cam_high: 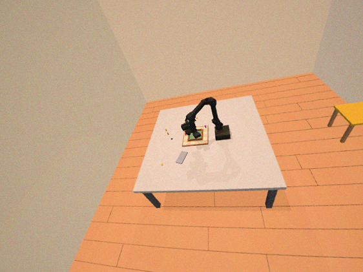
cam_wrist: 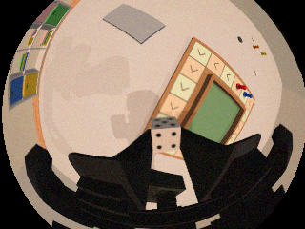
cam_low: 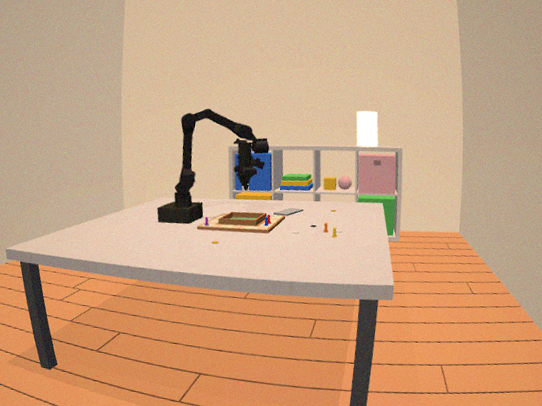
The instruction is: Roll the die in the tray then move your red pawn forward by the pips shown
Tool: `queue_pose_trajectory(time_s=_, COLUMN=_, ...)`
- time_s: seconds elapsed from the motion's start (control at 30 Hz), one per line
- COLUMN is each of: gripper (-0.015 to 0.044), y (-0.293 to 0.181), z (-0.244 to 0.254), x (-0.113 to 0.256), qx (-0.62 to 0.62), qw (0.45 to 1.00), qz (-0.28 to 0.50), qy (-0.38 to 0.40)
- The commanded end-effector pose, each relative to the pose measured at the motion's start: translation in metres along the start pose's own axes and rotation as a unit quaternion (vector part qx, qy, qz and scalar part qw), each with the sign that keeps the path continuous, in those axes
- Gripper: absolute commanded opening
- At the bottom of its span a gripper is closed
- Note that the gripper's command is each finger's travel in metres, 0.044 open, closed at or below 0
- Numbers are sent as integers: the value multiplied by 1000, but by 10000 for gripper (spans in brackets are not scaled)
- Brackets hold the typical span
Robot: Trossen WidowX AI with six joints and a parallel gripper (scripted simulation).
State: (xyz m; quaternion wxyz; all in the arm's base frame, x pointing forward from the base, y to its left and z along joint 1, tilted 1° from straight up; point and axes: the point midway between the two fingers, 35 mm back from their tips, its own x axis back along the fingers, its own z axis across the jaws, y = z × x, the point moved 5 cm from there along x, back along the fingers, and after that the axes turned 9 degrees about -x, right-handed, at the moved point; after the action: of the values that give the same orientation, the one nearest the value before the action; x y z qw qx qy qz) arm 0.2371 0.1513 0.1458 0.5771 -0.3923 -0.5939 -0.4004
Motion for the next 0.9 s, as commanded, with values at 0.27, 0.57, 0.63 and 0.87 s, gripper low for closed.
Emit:
queue_pose_trajectory(time_s=0.27, gripper=0, y=-1, z=-61, x=-14, qx=-97, qw=995, qz=5, qy=-10)
queue_pose_trajectory(time_s=0.57, gripper=0, y=-7, z=-103, x=-23, qx=-171, qw=985, qz=4, qy=-11)
queue_pose_trajectory(time_s=0.63, gripper=0, y=-9, z=-112, x=-25, qx=-188, qw=982, qz=3, qy=-10)
queue_pose_trajectory(time_s=0.87, gripper=0, y=-19, z=-142, x=-31, qx=-248, qw=969, qz=0, qy=-9)
